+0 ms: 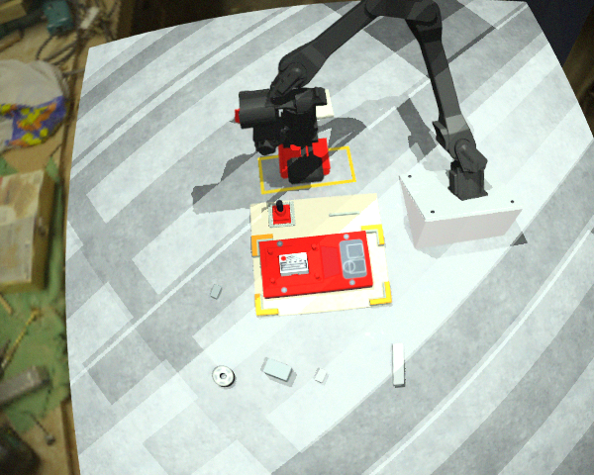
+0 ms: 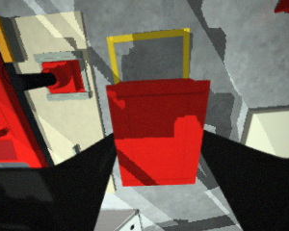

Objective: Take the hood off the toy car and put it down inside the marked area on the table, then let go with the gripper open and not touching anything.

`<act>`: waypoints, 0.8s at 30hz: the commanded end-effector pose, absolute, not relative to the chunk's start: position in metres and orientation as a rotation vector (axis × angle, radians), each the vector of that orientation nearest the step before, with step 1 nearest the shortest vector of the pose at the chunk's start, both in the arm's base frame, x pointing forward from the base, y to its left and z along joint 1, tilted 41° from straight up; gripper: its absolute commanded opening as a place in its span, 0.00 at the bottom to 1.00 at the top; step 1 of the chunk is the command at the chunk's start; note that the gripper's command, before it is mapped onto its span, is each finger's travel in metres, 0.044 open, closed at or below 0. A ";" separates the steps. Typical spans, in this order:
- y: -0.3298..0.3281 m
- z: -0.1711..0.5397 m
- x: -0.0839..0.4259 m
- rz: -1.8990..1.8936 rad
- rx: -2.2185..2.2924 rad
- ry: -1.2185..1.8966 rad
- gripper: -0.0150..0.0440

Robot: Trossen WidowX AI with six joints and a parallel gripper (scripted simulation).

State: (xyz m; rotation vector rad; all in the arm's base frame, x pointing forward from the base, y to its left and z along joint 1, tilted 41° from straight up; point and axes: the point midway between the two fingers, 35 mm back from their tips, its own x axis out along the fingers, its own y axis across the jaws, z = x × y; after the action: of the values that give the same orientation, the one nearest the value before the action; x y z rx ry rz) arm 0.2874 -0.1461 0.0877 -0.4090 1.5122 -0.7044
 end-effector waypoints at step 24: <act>-0.156 0.075 0.283 -0.703 -0.420 1.517 0.25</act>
State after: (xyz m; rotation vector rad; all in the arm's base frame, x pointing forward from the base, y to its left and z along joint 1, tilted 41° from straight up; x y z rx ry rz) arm 0.2844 -0.1558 0.0769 -0.4112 1.5119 -0.7061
